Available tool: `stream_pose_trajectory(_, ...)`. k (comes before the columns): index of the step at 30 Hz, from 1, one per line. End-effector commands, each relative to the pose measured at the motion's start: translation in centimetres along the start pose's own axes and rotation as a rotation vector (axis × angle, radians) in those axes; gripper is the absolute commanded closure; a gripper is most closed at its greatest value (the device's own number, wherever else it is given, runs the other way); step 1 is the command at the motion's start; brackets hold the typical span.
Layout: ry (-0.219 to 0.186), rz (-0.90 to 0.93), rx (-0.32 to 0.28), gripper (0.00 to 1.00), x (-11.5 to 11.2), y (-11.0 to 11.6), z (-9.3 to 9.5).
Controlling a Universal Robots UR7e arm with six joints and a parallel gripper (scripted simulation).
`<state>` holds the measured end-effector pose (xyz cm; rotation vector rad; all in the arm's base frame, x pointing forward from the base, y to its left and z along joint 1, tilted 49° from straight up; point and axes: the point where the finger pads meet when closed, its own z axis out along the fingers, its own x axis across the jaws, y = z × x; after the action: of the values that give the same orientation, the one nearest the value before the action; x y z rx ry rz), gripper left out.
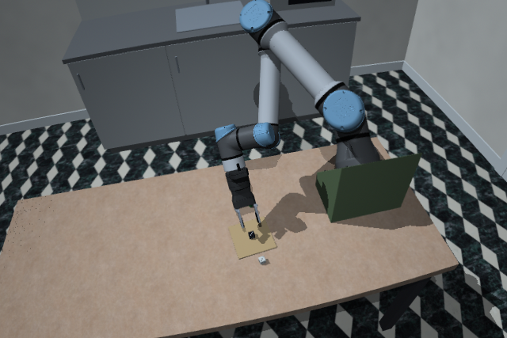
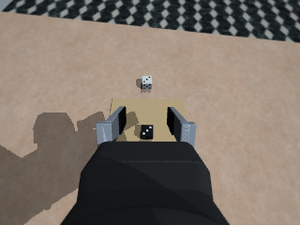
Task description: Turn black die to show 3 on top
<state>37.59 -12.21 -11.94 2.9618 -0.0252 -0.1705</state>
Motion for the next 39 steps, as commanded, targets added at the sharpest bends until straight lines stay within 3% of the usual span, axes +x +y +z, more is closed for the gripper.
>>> stream_pose_trajectory(1,0.001,0.000,-0.103,0.00,0.01,-0.25,-0.01)
stream_pose_trajectory(4,0.005,0.002,-0.144,0.00,0.04,-0.31,-0.12)
stream_pose_trajectory(15,0.004,0.002,-0.178,0.00,0.03,-0.36,-0.09)
stream_pose_trajectory(30,0.005,0.003,-0.408,0.00,0.04,-0.73,0.00)
stream_pose_trajectory(39,0.005,0.004,-0.431,0.00,0.03,-0.76,0.01)
